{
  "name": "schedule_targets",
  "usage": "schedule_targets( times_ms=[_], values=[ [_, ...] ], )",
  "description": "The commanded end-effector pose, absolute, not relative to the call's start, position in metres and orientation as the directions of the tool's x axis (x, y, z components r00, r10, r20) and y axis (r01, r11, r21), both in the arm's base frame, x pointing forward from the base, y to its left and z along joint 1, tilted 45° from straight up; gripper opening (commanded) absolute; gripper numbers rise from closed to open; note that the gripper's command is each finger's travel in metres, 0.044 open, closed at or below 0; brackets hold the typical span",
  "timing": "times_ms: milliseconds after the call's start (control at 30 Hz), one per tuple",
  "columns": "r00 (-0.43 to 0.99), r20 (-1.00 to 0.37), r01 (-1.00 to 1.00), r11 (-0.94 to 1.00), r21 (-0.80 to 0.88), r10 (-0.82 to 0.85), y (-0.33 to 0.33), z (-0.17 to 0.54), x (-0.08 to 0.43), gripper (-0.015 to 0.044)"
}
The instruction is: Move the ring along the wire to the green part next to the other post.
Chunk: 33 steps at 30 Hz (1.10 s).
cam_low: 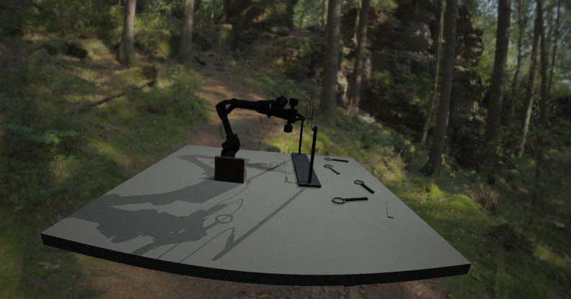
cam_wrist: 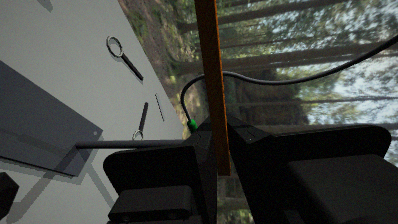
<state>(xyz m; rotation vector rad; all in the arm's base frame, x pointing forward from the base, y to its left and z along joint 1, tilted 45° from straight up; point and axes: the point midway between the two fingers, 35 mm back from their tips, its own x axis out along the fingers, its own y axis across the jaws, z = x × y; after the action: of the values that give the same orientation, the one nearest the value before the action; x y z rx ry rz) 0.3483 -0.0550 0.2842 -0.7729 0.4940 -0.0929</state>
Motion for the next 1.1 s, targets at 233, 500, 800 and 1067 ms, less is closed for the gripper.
schedule_targets(
  times_ms=[233,500,800,1067],
  values=[
    [0.88,-0.319,-0.089,0.539,-0.837,-0.351,-0.076,0.315,0.347,-0.015],
    [0.879,-0.282,-0.088,0.451,-0.888,-0.384,-0.084,0.333,0.347,-0.015],
    [0.879,-0.276,-0.088,0.438,-0.895,-0.389,-0.087,0.343,0.347,-0.015],
    [0.879,-0.298,-0.088,0.486,-0.869,-0.372,-0.088,0.345,0.347,-0.015]
  ],
)
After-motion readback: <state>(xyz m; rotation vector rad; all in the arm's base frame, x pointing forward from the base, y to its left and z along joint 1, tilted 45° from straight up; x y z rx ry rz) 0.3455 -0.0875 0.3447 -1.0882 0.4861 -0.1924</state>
